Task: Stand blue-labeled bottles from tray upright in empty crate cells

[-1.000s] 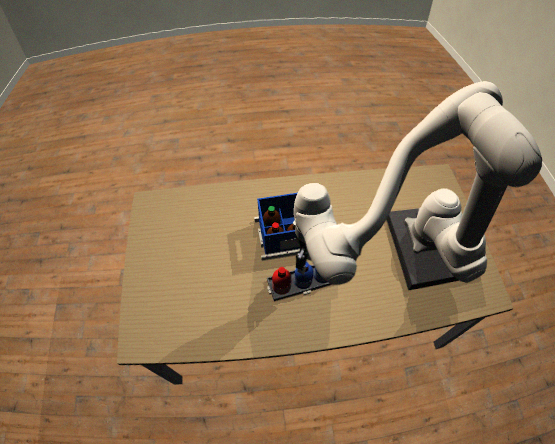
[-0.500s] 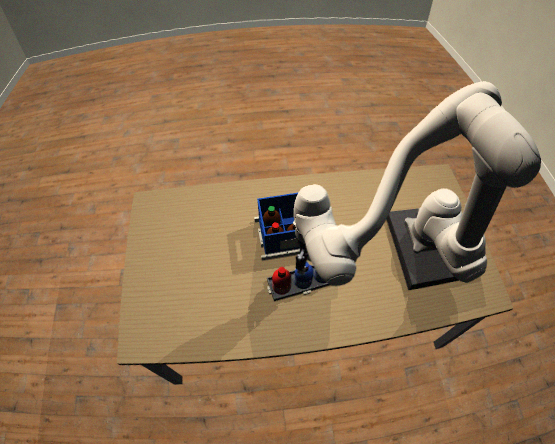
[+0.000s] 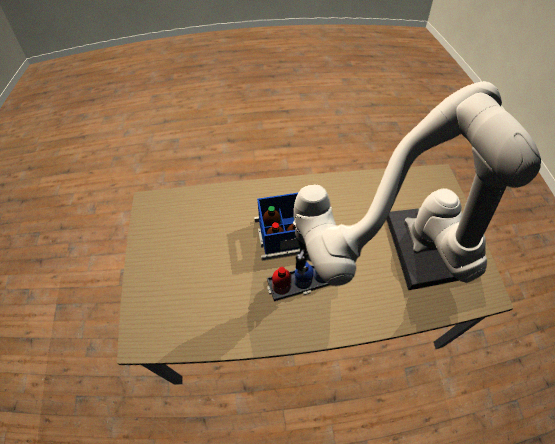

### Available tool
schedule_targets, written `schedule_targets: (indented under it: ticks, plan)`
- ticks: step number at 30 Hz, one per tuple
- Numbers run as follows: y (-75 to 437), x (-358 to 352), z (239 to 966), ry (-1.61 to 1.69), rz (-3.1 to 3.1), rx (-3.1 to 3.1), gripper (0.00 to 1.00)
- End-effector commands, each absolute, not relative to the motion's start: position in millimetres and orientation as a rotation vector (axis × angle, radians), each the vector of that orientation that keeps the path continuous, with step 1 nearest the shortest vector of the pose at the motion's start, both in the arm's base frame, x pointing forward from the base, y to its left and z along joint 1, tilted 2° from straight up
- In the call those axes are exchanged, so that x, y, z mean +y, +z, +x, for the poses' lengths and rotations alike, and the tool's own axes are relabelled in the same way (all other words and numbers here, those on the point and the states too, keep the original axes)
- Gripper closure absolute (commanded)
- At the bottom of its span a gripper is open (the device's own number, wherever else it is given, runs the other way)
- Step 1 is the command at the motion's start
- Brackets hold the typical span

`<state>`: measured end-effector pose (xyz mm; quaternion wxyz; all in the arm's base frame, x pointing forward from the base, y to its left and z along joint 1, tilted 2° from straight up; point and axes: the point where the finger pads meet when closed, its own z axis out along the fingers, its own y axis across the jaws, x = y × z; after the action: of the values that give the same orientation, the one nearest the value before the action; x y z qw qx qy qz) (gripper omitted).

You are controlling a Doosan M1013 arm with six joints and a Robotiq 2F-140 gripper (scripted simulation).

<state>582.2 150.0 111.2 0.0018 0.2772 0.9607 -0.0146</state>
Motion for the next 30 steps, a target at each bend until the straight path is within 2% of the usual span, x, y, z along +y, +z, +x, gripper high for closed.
schedule_targets:
  ticks: [1, 23, 24, 30]
  plan:
    - [111.3, 150.1, 582.2, -0.046, 0.870, 3.015, 0.62]
    - [111.3, 150.1, 582.2, -0.046, 0.870, 3.015, 0.62]
    - [111.3, 150.1, 582.2, -0.046, 0.870, 3.015, 1.00]
    - [111.3, 150.1, 582.2, -0.046, 0.870, 3.015, 1.00]
